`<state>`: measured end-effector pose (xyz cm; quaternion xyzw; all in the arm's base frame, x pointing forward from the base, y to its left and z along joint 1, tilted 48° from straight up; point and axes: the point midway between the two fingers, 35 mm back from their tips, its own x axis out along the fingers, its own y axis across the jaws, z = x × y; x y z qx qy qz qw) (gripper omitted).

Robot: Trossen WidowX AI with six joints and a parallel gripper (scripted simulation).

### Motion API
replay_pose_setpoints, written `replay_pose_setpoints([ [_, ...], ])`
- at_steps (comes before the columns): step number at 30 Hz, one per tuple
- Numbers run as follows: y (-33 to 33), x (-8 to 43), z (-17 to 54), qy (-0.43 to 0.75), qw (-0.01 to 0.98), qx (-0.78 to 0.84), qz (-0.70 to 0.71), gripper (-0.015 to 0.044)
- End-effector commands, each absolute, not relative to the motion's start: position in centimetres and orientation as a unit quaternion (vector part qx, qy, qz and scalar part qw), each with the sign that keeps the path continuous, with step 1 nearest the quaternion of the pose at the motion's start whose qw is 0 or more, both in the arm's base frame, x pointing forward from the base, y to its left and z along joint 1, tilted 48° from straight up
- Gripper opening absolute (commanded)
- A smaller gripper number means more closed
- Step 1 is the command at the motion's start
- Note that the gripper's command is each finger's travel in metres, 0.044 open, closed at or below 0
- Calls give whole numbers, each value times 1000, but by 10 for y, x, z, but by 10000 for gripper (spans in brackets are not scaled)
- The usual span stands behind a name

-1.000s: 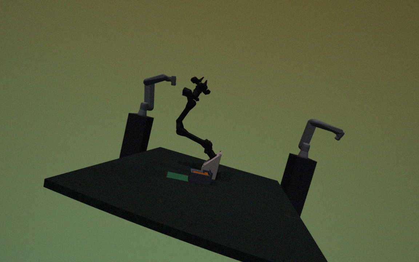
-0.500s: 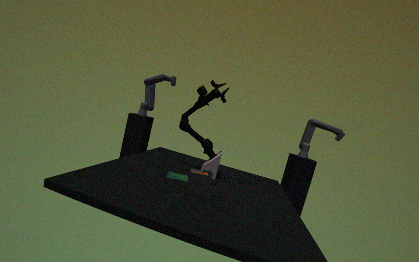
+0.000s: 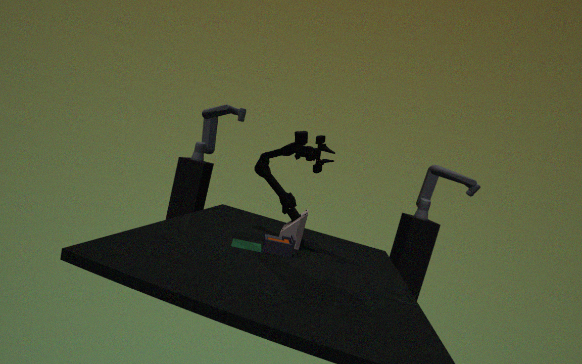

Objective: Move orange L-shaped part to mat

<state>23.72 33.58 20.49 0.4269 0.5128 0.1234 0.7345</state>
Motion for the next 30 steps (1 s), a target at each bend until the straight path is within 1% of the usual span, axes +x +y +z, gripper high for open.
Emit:
replay_pose_setpoints([
  [1,292,258,143,521,789,324,31,180],
  [6,232,269,88,538,820,185,-64,180],
  [11,162,265,45,571,807,16,-151,180],
  [15,100,251,24,612,751,-140,-204,180],
  [19,38,229,16,664,643,-305,-230,180],
  [21,26,224,17,675,614,-338,-231,180],
  [30,26,224,17,675,614,-338,-231,180],
])
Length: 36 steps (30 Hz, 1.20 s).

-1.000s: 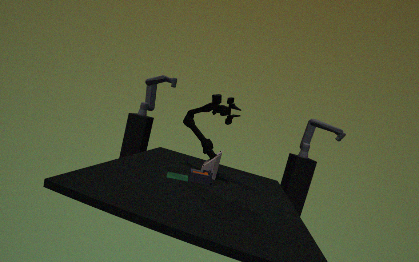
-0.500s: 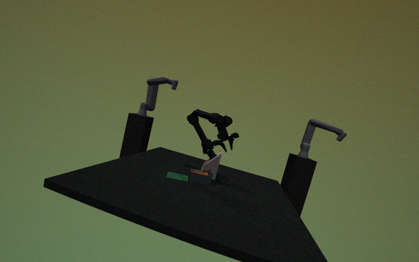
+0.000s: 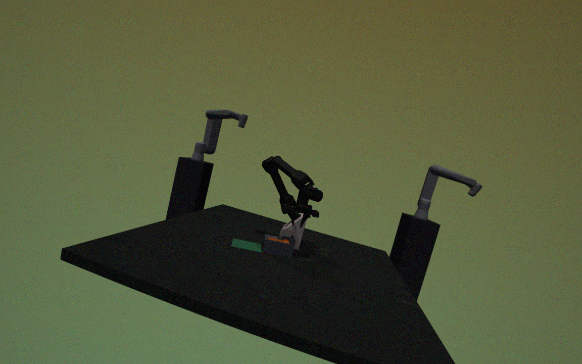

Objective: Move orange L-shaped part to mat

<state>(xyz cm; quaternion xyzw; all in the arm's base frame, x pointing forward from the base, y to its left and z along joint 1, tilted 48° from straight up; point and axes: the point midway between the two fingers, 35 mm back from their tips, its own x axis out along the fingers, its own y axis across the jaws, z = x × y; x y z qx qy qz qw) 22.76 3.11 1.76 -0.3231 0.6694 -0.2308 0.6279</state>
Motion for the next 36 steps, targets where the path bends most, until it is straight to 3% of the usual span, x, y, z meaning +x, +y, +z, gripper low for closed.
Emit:
replay_pose_setpoints([
  [1,26,224,17,675,614,-338,-231,180],
  [13,-30,223,-33,674,614,-339,-232,180],
  [36,-42,223,-44,674,614,-338,-232,180],
])
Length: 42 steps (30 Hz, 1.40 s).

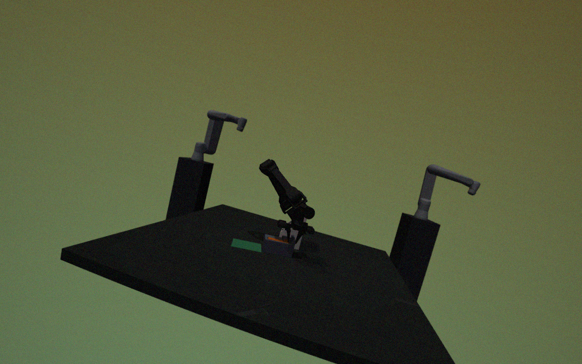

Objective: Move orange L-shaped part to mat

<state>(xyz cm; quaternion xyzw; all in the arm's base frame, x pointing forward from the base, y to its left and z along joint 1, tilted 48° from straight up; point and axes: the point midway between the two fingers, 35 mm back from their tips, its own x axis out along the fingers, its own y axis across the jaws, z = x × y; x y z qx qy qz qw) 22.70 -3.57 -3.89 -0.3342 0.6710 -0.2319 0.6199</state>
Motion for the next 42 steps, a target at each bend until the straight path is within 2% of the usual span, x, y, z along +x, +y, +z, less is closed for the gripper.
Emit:
replay_pose_setpoints([
  [1,-43,223,-45,674,614,-338,-232,180],
  [42,-49,223,-57,673,616,-337,-230,180],
])
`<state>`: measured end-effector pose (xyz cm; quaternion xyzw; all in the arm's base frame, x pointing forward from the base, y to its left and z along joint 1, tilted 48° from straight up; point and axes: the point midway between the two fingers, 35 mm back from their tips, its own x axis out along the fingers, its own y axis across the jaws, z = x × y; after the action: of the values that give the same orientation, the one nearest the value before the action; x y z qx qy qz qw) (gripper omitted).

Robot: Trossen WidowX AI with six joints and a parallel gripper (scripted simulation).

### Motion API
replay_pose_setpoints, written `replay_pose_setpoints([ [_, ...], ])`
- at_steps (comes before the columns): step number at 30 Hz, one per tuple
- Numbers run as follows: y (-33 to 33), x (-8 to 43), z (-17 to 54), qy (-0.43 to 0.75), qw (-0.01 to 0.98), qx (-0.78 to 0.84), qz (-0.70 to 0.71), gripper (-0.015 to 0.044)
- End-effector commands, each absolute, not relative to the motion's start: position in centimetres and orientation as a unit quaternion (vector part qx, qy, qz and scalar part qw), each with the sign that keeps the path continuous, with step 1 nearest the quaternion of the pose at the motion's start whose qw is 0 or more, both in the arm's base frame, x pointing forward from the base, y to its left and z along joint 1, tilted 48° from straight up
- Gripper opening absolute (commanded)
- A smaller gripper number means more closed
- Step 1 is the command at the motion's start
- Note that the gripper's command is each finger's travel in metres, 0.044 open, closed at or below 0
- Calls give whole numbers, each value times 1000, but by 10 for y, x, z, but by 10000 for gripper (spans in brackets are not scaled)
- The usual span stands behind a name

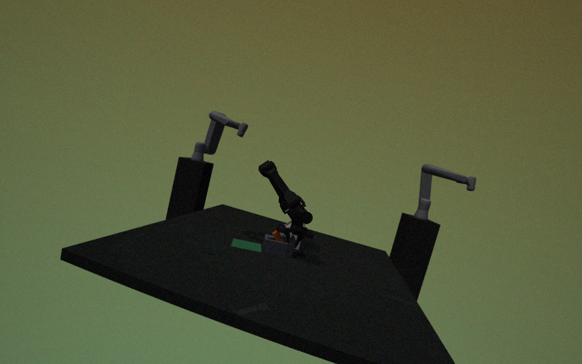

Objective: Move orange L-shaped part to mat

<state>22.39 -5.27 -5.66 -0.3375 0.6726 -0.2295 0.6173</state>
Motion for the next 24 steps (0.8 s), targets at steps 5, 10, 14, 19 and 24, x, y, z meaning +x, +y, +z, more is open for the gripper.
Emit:
replay_pose_setpoints([
  [5,-39,220,-56,674,614,-339,-232,180],
  [10,-21,225,-40,675,615,-337,-230,180],
  [14,14,226,1,675,615,-337,-229,180],
  [19,26,224,17,675,614,-338,-231,180],
  [24,26,224,17,675,614,-338,-231,180],
])
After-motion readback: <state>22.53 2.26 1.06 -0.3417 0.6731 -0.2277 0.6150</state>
